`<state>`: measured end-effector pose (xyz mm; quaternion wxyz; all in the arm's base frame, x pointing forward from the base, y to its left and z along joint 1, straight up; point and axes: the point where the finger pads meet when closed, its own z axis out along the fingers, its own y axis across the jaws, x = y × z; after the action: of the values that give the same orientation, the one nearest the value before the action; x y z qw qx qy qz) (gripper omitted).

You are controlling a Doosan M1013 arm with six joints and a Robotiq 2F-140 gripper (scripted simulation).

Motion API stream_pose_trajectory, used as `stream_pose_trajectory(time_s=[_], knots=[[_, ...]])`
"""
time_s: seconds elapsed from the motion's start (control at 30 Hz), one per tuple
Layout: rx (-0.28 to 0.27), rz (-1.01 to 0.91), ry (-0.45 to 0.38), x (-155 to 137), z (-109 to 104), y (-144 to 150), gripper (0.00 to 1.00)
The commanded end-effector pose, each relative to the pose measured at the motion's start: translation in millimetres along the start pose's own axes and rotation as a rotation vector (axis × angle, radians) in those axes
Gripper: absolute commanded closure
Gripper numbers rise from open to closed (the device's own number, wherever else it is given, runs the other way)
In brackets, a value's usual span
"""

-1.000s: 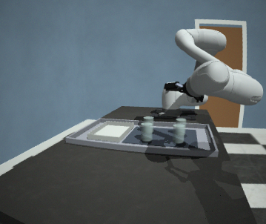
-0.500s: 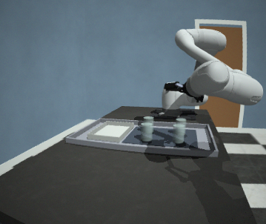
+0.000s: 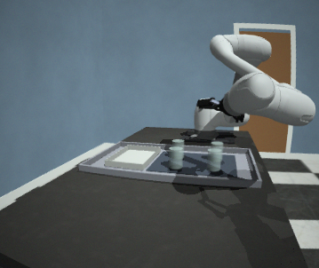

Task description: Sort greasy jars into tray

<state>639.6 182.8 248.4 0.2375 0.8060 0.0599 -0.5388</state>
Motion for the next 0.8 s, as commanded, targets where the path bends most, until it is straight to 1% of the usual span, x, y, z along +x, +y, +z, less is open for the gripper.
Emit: stream_pose_trajectory(time_s=[0.0, 0.03, 0.27, 0.3, 0.6, 0.63, 0.77], knots=[[0.0, 0.0, 0.0, -0.2, 0.0, 0.1, 0.0], [-0.083, -0.121, 0.03, -0.3, 6.4, 2.8, 0.0], [-0.083, -0.121, 0.03, -0.3, 6.4, 2.8, 0.0], [-0.164, -0.241, 0.059, -0.4, 12.7, 5.5, 0.0], [-0.164, -0.241, 0.059, -0.4, 12.7, 5.5, 0.0], [-0.247, -0.362, 0.089, -0.5, 19.1, 8.3, 0.0], [-0.247, -0.362, 0.089, -0.5, 19.1, 8.3, 0.0]])
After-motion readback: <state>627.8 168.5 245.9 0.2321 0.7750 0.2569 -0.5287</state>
